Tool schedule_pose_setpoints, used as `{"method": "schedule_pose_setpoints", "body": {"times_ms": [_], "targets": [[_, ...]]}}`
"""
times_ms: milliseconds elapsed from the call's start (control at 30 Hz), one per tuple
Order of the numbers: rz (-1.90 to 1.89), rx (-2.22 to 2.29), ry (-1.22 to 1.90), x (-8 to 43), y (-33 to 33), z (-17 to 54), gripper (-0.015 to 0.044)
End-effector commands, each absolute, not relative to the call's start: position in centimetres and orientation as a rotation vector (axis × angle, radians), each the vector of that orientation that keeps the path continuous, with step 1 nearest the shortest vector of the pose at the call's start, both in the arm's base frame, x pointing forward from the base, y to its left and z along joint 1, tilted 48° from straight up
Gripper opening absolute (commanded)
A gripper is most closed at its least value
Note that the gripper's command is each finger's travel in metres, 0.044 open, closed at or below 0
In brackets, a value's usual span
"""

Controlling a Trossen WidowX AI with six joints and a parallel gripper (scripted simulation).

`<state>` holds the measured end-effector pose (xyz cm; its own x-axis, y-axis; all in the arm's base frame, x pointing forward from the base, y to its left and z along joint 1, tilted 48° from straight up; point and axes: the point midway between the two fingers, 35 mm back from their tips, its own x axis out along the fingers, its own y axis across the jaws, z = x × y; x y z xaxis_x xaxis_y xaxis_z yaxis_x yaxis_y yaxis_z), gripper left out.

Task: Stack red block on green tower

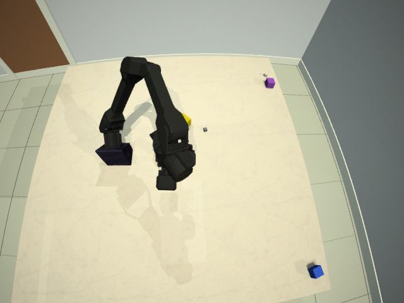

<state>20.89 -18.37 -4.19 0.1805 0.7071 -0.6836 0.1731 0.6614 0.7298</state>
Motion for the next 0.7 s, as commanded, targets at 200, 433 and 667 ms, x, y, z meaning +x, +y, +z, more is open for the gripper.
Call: {"method": "schedule_pose_setpoints", "body": {"times_ms": [200, 433, 667], "targets": [[0.447, 0.803, 1.373, 20.5, -17.1, -2.0, 0.0000], [0.448, 0.805, 1.374, 19.8, -15.1, 0.3, 0.0000], [0.449, 0.807, 1.375, 19.0, -12.9, 2.3, 0.0000]]}}
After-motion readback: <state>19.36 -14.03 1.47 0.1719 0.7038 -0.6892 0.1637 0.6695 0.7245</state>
